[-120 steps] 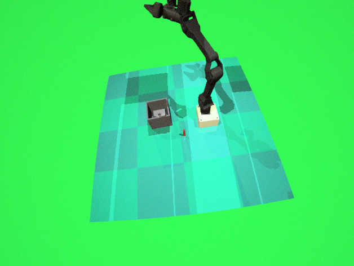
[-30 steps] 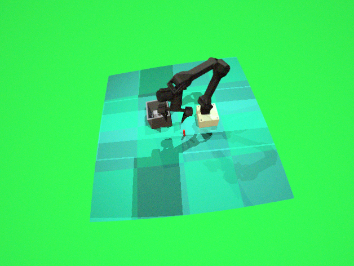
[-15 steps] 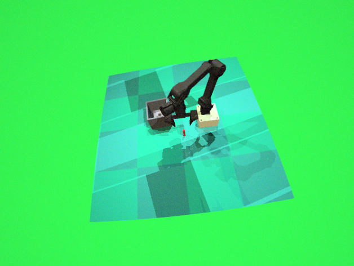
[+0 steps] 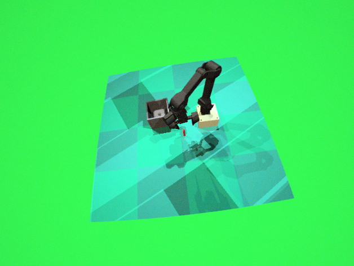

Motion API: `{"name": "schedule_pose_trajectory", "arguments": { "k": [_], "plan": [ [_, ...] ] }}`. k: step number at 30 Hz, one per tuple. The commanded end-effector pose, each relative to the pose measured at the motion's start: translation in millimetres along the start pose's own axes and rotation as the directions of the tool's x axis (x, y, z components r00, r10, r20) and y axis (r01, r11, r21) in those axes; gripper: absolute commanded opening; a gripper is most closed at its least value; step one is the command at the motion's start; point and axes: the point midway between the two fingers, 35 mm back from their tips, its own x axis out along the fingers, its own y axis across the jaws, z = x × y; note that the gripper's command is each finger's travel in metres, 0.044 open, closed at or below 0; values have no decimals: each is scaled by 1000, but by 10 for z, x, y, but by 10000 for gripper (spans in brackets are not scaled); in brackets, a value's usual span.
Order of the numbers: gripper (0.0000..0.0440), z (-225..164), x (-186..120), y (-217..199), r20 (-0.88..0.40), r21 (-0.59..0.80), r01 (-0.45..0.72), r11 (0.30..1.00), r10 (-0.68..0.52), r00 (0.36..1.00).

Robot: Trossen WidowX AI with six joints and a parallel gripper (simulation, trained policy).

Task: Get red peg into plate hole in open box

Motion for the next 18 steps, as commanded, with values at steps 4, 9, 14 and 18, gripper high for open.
{"name": "schedule_pose_trajectory", "arguments": {
  "k": [4, 9, 14, 18],
  "plan": [
    [433, 80, 244, -4, 62, -44, 27, 999, -24, 998],
    [425, 114, 409, 18, 91, -68, 31, 997, -25, 996],
    [419, 142, 566, 42, 113, -84, 27, 996, -17, 993],
    [413, 167, 689, 56, 129, -89, 22, 996, -10, 992]
  ]
}}
